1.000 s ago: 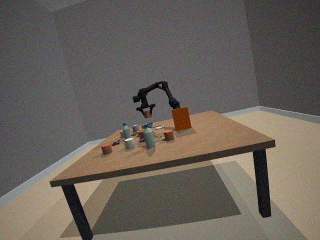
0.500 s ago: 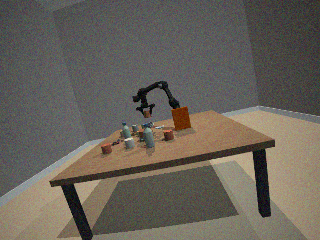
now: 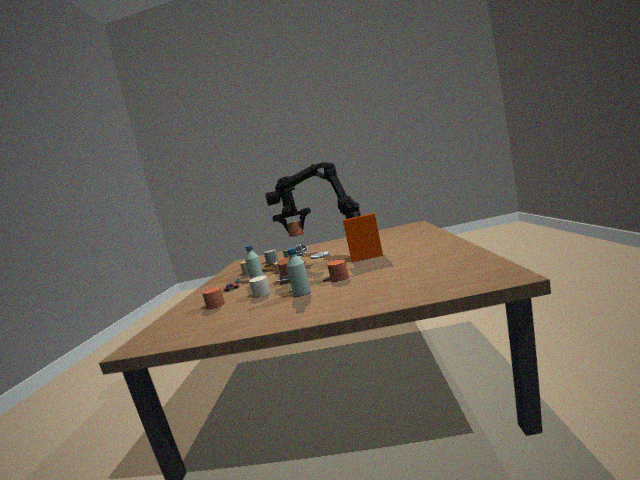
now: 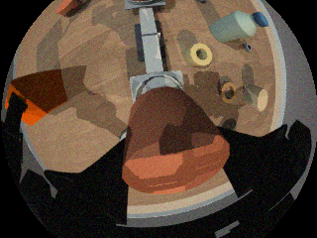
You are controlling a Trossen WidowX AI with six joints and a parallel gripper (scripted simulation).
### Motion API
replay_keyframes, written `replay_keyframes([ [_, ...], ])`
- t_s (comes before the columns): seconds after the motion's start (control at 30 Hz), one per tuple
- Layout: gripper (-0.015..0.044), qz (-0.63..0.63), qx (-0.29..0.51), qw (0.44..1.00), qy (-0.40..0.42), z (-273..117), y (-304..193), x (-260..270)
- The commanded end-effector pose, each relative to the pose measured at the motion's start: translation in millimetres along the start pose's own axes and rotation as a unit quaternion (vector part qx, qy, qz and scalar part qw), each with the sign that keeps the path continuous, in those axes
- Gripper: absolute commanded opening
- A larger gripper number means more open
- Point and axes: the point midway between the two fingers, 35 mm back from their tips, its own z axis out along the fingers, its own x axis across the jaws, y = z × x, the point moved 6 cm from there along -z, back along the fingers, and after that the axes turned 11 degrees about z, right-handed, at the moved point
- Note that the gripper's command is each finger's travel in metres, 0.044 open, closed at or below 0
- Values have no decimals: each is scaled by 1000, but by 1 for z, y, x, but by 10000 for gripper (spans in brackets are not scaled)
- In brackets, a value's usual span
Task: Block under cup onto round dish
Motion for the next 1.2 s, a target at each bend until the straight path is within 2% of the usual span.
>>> replay_keyframes([
  [0.0,0,-1,0,1000,-1,0,0,0],
  [0.63,0,-1,-1,1000,0,1,-1,0],
  [1.17,0,9,-46,999,21,56,-104,33],
])
